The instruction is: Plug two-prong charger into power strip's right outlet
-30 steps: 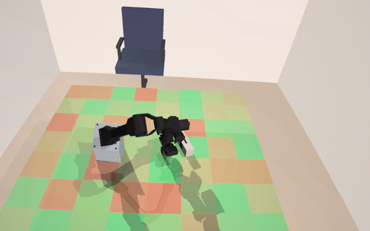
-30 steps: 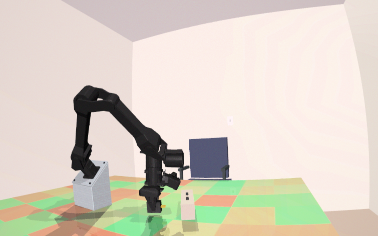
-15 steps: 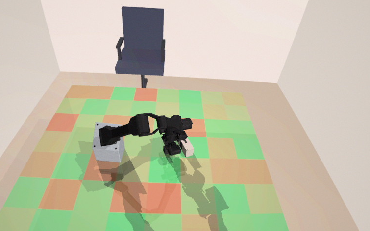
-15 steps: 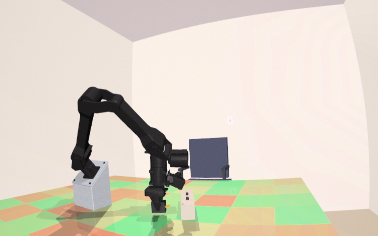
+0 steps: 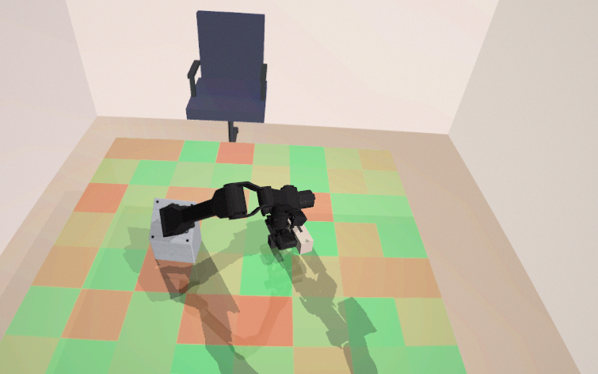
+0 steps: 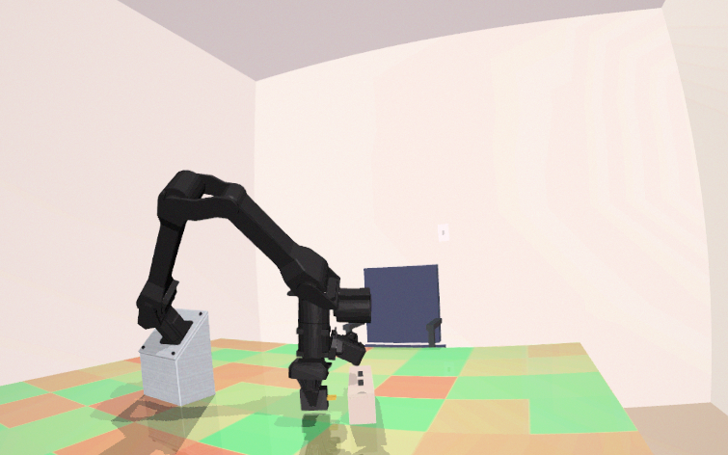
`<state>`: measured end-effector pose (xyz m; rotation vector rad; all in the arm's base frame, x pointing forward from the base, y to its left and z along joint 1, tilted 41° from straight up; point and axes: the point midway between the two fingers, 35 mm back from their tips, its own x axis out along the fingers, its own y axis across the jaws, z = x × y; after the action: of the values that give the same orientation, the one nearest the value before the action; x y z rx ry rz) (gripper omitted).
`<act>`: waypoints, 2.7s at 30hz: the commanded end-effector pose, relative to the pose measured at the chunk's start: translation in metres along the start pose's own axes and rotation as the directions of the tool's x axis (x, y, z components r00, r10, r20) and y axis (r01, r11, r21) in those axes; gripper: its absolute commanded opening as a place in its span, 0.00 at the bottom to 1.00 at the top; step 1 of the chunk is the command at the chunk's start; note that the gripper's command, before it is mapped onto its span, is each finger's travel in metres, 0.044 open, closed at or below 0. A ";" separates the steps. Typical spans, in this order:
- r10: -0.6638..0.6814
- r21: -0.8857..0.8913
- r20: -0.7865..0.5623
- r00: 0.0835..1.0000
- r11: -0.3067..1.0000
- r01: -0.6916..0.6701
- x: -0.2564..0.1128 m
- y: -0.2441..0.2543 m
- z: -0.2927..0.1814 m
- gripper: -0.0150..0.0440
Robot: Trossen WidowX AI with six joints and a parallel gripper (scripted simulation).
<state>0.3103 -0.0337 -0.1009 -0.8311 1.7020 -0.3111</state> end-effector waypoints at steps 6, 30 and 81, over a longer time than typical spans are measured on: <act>0.003 -0.017 -0.003 1.000 1.000 -0.003 0.001 0.004 0.010 0.25; 0.003 -0.020 -0.003 1.000 1.000 -0.003 0.001 0.005 0.014 0.25; 0.003 -0.019 -0.002 1.000 1.000 -0.003 0.001 0.006 0.024 0.25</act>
<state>0.3302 -0.0261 -0.1110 -0.8441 1.7069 -0.2978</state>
